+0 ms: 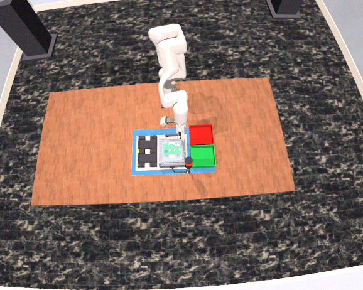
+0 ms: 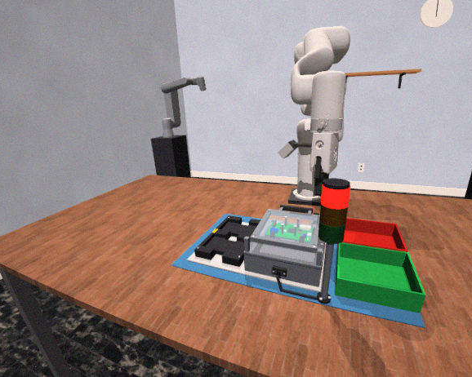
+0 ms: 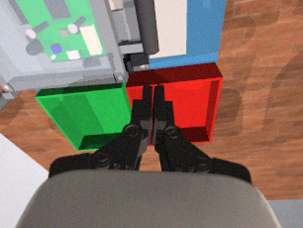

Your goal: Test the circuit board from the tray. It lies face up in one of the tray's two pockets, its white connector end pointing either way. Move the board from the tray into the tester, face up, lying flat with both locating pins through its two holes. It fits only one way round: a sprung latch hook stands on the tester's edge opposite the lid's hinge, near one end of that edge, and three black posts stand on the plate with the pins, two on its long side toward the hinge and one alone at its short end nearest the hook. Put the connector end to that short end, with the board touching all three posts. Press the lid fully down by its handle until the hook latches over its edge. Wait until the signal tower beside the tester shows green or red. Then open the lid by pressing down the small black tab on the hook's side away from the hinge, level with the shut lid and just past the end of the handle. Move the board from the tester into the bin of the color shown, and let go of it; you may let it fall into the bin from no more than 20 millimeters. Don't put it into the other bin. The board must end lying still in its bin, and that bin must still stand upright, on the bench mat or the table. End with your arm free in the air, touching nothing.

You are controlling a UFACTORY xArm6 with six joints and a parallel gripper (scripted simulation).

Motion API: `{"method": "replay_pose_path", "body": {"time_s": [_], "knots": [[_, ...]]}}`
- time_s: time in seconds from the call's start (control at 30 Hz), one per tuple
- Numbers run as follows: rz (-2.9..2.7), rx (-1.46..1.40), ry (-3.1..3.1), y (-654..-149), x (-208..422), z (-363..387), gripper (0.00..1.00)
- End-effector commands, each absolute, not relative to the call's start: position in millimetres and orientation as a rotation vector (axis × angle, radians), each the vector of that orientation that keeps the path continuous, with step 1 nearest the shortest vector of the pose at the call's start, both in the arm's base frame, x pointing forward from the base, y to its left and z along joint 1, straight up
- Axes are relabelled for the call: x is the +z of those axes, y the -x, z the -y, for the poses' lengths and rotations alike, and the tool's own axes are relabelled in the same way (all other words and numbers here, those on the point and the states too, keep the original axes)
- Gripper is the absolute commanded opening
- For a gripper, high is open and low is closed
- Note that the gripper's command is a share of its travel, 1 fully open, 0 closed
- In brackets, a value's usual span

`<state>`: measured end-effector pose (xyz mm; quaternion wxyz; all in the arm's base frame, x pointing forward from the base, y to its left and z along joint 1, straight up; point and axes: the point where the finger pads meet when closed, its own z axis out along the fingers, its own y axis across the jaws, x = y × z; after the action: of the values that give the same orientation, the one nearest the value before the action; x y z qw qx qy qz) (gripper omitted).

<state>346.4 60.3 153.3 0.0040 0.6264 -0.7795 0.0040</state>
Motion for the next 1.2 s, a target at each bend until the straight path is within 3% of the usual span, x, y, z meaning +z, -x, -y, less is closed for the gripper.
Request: {"method": "replay_pose_path", "body": {"time_s": [0.0,0.73,0.77,1.17], "knots": [[2.333,0.001,-2.103,-347.6,154.6,-60.5,0.00],[2.254,0.001,-2.187,-347.6,154.6,-60.5,0.00],[2.254,0.001,-2.187,-347.6,154.6,-60.5,0.27],[2.254,0.001,-2.187,-347.6,154.6,-60.5,0.27]]}}
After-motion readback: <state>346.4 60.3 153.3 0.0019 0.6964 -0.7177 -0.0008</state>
